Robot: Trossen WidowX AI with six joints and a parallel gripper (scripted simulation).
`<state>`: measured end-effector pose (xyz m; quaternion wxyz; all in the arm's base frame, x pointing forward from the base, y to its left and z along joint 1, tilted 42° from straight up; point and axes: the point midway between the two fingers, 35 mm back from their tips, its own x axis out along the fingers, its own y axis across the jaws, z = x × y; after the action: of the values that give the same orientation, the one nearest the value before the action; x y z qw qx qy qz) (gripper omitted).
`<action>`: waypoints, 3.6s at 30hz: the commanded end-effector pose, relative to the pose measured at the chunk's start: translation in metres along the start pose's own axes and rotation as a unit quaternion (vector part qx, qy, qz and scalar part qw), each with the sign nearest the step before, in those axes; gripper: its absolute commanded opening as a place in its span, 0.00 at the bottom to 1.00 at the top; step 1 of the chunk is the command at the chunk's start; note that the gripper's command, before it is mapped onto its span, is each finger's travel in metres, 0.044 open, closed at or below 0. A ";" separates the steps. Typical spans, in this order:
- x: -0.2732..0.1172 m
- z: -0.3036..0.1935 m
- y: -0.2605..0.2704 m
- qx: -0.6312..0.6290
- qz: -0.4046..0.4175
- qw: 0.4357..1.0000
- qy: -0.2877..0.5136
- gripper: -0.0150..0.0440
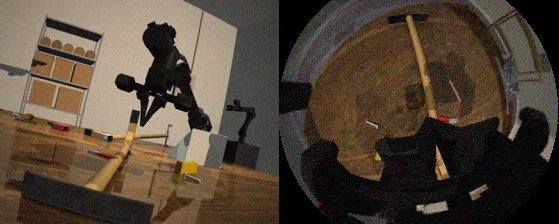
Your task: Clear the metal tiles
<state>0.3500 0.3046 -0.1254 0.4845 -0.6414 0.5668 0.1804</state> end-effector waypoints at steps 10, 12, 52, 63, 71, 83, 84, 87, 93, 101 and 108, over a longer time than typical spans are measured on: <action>-0.049 0.003 0.013 0.134 0.006 0.991 -0.029 0.25; -0.057 0.004 0.015 0.155 0.008 0.987 -0.033 0.25; 0.011 0.005 0.021 0.204 0.013 0.978 -0.035 0.25; 0.037 0.002 0.024 0.212 0.014 0.977 -0.033 0.25; 0.056 -0.002 0.027 0.218 0.015 0.975 -0.032 0.25; 0.083 -0.010 0.032 0.227 0.016 0.973 -0.030 0.25; 0.085 -0.011 0.032 0.228 0.016 0.973 -0.029 0.25; 0.088 -0.012 0.033 0.229 0.016 0.973 -0.029 0.25; 0.089 -0.011 0.030 0.230 0.016 0.973 -0.030 0.25; 0.089 -0.009 0.022 0.232 0.015 0.972 -0.031 0.25; 0.090 -0.007 0.015 0.233 0.015 0.972 -0.032 0.25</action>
<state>0.3583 0.2547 -0.1957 0.6412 -0.4918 0.5845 0.0731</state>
